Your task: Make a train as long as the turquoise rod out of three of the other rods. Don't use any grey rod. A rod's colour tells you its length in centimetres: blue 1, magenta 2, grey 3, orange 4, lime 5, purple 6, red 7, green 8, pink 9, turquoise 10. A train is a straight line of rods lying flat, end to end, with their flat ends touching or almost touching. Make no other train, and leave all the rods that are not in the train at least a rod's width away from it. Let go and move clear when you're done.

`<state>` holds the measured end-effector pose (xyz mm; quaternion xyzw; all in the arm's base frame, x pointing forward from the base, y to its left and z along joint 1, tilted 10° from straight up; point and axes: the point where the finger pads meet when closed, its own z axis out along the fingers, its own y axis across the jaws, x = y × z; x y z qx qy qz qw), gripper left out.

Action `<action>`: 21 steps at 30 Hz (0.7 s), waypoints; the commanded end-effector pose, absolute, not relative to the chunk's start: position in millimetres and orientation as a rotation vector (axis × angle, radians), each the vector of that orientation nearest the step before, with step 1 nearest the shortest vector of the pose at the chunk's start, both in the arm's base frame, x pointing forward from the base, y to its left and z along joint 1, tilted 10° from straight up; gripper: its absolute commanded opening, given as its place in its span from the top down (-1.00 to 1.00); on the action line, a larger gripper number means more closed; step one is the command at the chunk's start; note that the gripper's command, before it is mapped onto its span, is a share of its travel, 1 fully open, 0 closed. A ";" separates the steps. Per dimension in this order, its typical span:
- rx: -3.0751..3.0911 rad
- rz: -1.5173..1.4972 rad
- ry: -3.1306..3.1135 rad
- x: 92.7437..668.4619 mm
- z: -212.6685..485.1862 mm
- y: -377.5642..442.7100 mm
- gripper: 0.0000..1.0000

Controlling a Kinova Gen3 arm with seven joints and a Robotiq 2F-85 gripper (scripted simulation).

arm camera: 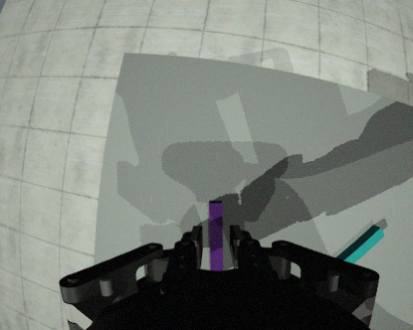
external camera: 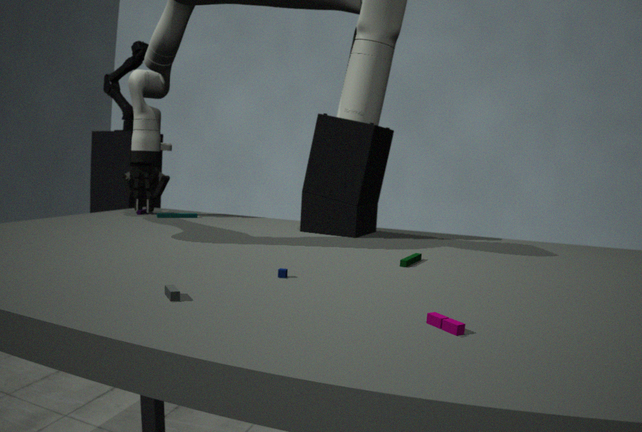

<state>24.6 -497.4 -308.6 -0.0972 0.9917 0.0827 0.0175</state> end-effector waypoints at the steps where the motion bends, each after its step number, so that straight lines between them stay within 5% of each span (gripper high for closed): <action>1: -0.302 0.253 3.081 24.8 -307.7 -498.7 0.52; 16: -0.302 0.253 3.081 24.8 -307.7 -498.7 0.52; 17: -0.302 0.253 3.081 24.8 -307.7 -498.7 0.91; 21: -0.302 0.253 3.081 24.8 -307.7 -498.7 0.91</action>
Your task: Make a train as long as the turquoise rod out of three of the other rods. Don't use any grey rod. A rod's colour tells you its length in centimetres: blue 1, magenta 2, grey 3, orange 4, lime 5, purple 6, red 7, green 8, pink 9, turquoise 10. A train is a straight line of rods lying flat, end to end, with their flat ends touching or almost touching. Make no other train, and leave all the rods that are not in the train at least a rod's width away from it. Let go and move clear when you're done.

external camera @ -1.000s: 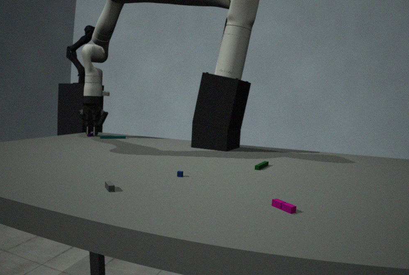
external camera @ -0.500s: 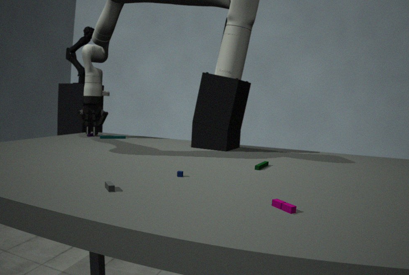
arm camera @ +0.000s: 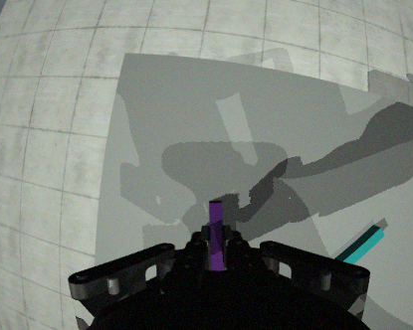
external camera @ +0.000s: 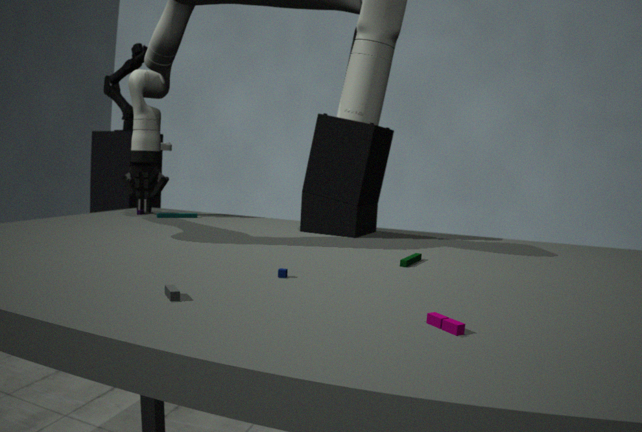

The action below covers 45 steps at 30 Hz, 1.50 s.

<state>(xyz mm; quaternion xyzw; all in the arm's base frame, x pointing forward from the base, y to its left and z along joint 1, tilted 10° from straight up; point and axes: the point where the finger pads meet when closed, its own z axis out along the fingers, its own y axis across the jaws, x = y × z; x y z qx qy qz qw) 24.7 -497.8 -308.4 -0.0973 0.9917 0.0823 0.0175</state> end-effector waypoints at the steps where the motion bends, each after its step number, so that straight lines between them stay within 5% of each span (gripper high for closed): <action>1: -0.302 0.253 3.081 24.8 -307.7 -498.7 0.91; 32: -0.302 0.253 3.081 24.7 -306.2 -498.9 0.91; 45: -0.302 0.253 3.081 23.5 -244.8 -509.2 0.91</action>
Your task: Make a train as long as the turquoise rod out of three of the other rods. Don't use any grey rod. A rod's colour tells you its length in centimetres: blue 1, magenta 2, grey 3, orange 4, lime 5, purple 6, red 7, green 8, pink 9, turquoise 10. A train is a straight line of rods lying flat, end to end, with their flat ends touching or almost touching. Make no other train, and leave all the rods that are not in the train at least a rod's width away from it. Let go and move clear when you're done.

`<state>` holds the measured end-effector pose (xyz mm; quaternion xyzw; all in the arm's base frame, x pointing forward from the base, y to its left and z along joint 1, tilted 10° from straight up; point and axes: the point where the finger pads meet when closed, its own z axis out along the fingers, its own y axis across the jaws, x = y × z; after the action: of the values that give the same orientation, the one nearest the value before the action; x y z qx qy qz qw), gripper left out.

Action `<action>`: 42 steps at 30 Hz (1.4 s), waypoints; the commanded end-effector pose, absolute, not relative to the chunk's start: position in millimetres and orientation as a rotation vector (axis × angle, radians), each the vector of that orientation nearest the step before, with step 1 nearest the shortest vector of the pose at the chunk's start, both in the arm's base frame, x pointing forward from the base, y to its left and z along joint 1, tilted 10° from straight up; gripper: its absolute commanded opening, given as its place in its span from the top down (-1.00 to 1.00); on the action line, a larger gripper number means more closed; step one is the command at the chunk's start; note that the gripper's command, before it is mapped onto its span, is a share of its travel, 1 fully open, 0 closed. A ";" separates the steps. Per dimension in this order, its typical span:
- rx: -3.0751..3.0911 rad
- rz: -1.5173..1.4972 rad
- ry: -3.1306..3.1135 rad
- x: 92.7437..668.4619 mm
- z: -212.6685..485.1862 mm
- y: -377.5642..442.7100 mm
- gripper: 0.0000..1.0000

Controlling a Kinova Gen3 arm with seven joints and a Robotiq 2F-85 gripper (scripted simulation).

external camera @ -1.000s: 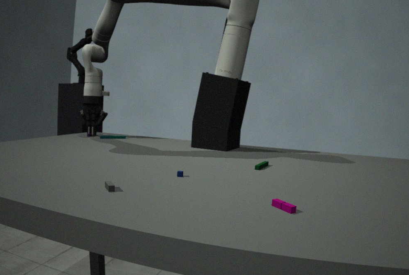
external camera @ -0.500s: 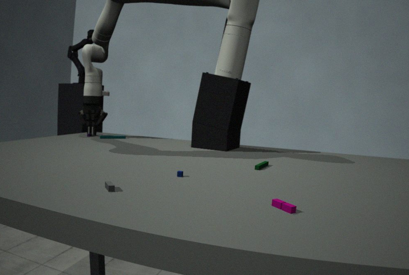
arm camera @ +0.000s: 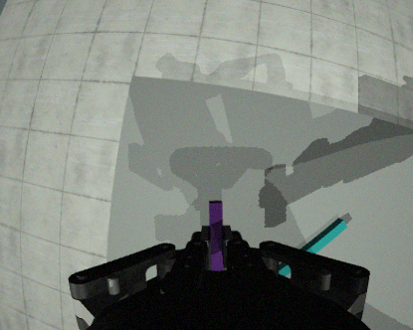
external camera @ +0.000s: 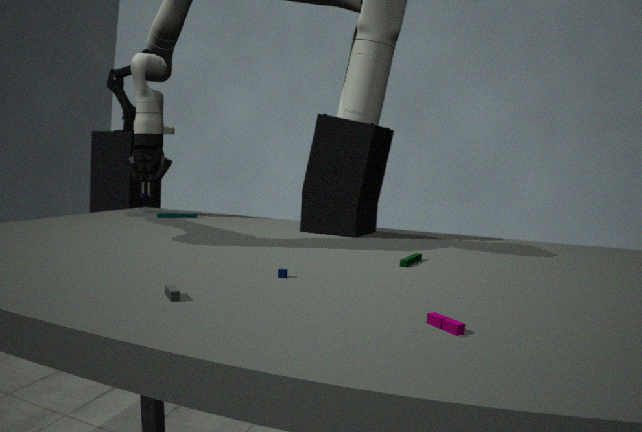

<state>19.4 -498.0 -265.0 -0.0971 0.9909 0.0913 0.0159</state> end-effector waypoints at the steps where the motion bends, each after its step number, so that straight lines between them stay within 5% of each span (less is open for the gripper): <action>1: -0.302 0.253 3.081 23.4 -237.5 -510.4 0.91; 31: -0.322 0.247 3.081 44.7 -207.2 -518.3 0.91; 42: -0.413 0.222 3.077 145.7 -197.9 -520.8 0.91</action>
<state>113.5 -520.0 -202.3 -0.1104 0.9909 0.0759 0.0148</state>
